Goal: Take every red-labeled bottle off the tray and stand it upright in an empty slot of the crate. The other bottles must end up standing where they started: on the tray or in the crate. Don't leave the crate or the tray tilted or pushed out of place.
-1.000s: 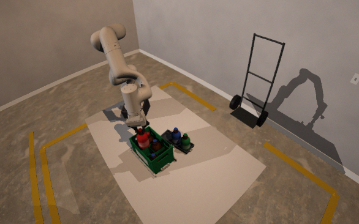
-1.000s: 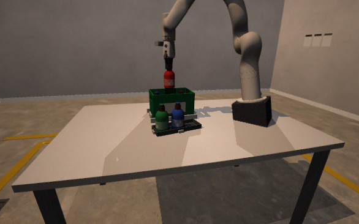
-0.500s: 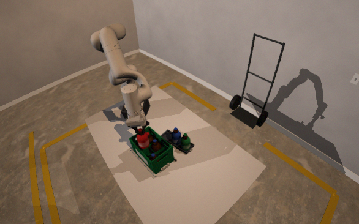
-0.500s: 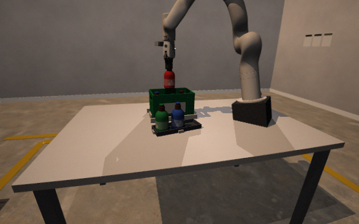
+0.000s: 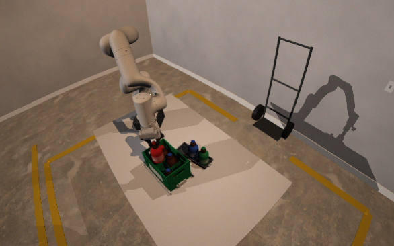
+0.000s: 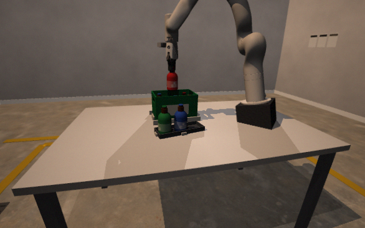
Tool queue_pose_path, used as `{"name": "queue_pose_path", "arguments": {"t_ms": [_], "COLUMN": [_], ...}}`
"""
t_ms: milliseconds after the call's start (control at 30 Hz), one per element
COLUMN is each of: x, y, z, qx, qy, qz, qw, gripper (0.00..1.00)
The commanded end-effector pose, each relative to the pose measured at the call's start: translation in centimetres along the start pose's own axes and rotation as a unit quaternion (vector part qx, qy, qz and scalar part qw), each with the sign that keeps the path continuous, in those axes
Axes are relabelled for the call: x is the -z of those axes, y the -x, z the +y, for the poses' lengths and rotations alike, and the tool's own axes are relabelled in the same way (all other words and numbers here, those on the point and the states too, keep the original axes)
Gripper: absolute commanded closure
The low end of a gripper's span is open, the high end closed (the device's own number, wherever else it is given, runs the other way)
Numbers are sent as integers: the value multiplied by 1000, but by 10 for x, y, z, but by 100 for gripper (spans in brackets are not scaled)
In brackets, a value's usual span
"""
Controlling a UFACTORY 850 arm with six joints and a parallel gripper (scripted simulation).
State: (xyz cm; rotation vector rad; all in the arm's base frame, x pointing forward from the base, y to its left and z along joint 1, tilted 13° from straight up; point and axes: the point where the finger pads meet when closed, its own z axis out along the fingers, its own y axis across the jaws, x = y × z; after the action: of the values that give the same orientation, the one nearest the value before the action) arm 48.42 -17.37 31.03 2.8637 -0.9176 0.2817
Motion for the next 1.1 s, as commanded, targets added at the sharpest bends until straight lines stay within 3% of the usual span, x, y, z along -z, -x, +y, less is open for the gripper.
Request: {"name": "queue_pose_path", "arguments": {"t_ms": [0,1067], "x": [0,-15], "y": [-1,-1], "z": [0,0], "qx": [0,0], "qy": [0,0], "qz": [1,1], "qw": [1000,1000], "gripper": [100,100]}}
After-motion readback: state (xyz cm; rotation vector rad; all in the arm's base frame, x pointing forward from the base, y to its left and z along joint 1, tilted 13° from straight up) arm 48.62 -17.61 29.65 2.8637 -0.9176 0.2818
